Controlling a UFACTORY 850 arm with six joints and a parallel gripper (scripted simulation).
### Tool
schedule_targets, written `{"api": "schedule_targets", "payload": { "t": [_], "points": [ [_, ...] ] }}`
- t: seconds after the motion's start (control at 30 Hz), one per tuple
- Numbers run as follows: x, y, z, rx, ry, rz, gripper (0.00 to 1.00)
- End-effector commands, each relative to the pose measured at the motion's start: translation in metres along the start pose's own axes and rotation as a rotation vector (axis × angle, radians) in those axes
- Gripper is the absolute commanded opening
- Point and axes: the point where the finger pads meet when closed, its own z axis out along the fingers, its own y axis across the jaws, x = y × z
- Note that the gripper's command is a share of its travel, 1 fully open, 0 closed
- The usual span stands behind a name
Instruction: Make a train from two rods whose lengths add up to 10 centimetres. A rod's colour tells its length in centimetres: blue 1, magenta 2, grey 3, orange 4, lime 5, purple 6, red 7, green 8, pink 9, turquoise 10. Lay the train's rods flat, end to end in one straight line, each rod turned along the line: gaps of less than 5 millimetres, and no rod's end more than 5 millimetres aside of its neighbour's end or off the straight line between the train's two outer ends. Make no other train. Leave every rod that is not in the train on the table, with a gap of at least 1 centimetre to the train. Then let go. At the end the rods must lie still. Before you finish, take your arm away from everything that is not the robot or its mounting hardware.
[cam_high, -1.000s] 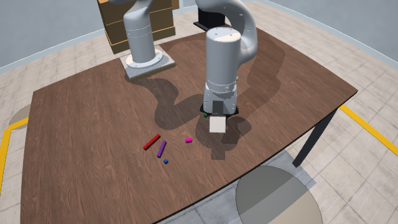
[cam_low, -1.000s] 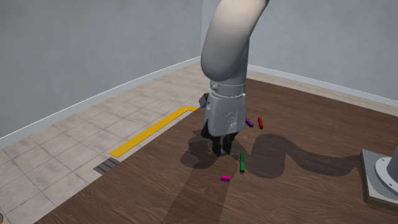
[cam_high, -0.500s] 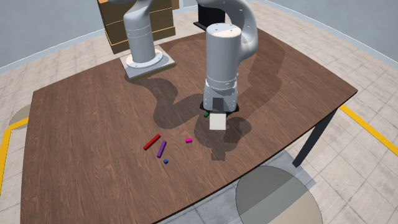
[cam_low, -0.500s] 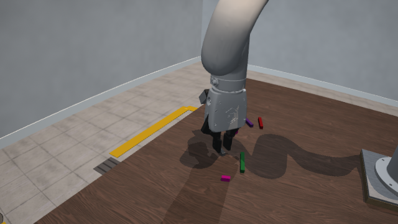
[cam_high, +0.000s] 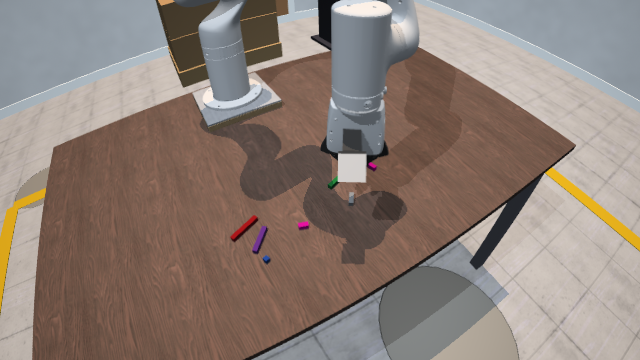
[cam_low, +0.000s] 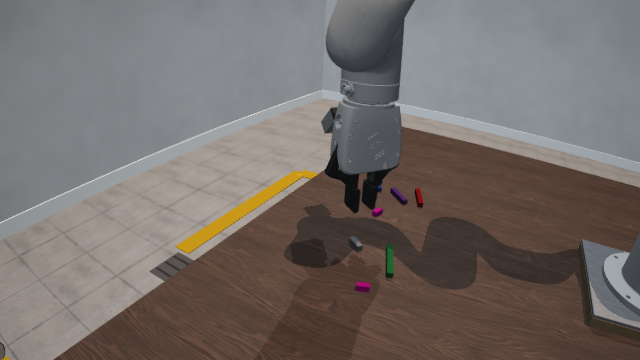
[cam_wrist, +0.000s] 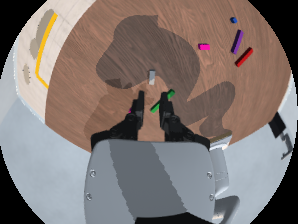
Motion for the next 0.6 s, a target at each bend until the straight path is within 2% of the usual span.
{"api": "schedule_targets", "payload": {
  "t": [0.0, 0.17, 0.2, 0.57],
  "points": [
    [0.0006, -0.0007, -0.0135, 0.002, 0.002, 0.000, 0.24],
    [0.0006, -0.0007, -0.0169, 0.002, 0.002, 0.000, 0.24],
    [0.0006, -0.0007, -0.0169, 0.002, 0.002, 0.000, 1.00],
    [0.0006, -0.0007, -0.0169, 0.002, 0.002, 0.000, 1.00]
  ]
}}
